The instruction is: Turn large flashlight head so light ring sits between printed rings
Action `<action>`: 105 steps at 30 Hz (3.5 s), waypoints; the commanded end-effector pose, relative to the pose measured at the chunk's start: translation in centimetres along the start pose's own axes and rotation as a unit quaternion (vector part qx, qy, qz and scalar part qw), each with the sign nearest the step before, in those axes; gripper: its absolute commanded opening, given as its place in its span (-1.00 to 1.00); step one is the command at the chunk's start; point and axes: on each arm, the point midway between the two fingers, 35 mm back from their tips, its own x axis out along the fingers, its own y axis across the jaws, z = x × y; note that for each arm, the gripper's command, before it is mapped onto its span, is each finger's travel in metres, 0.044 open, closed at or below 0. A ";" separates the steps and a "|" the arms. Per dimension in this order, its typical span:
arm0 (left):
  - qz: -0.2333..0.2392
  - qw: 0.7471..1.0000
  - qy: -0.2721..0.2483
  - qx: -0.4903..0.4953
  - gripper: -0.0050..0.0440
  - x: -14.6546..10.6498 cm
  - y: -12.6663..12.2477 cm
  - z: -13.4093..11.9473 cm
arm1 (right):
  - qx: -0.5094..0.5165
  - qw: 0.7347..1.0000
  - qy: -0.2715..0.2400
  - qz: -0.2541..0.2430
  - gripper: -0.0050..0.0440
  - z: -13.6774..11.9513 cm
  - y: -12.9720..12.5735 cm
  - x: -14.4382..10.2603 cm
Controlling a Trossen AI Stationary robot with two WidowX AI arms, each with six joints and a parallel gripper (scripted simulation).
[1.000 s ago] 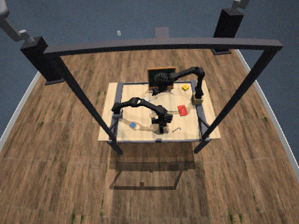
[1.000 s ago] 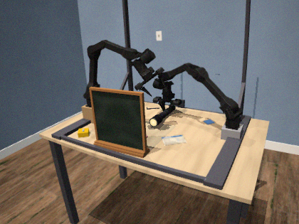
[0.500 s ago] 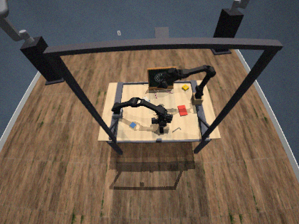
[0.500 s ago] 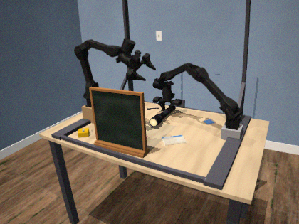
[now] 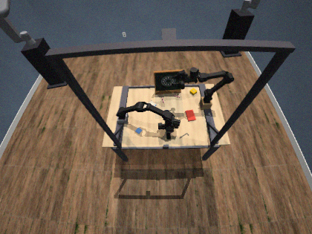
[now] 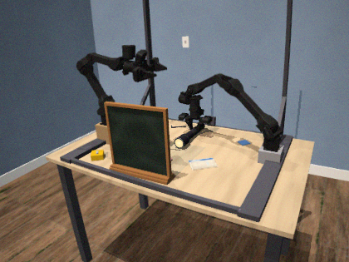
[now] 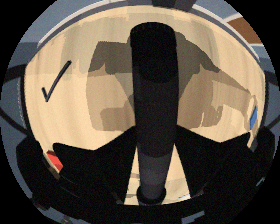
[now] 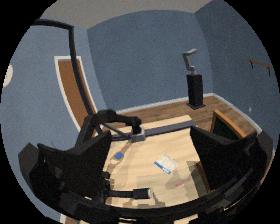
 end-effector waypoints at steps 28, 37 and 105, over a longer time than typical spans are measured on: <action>0.019 1.000 -0.007 0.002 1.00 -1.7 0.6 0.2 | -0.083 0.993 -0.084 -0.007 1.00 1.5 -0.5 -3.2; 0.019 1.000 -0.007 0.001 1.00 -1.6 0.6 0.2 | -0.083 0.993 -0.088 -0.006 1.00 1.8 -0.5 -3.3; 0.293 0.898 -0.161 -0.285 1.00 -22.8 0.4 -5.8 | -0.083 0.992 -0.091 -0.006 1.00 2.0 -0.4 -3.4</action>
